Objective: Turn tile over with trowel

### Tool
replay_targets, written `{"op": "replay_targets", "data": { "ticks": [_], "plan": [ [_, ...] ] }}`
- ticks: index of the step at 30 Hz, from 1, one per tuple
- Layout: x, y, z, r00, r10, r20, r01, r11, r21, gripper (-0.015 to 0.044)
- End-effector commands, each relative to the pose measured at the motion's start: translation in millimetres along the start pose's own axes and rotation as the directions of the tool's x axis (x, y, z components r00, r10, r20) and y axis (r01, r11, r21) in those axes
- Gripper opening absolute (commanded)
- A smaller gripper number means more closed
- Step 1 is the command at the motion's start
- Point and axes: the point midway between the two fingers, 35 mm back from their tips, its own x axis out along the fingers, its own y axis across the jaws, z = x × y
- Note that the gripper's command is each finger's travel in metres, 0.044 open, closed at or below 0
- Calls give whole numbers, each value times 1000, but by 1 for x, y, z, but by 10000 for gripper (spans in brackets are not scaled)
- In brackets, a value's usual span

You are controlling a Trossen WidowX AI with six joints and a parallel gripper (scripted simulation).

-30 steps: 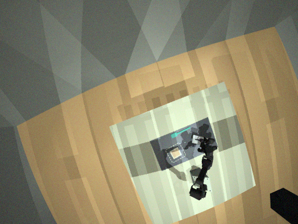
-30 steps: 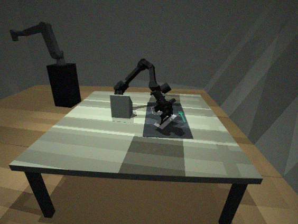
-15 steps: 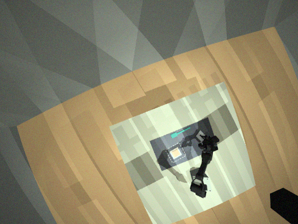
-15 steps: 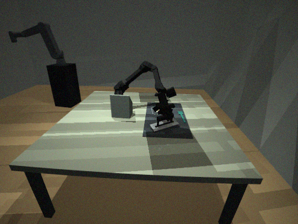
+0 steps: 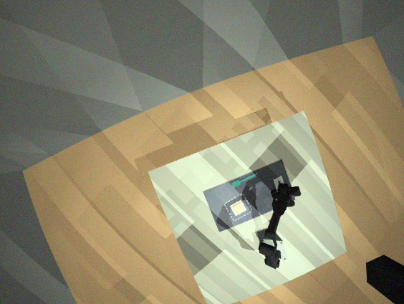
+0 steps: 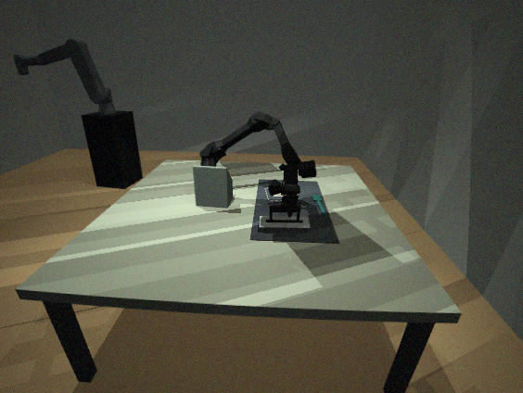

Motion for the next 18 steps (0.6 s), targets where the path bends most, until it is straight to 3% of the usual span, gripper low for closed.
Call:
{"op": "replay_targets", "data": {
  "ticks": [1, 8, 18],
  "plan": [
    [0, 8, 4, 996, 51, 71, -56, 996, 66, 0],
    [0, 17, 14, 972, 124, 200, -156, 976, 152, 0],
    [4, 13, 14, 971, 126, 203, -158, 975, 154, 0]
  ]
}}
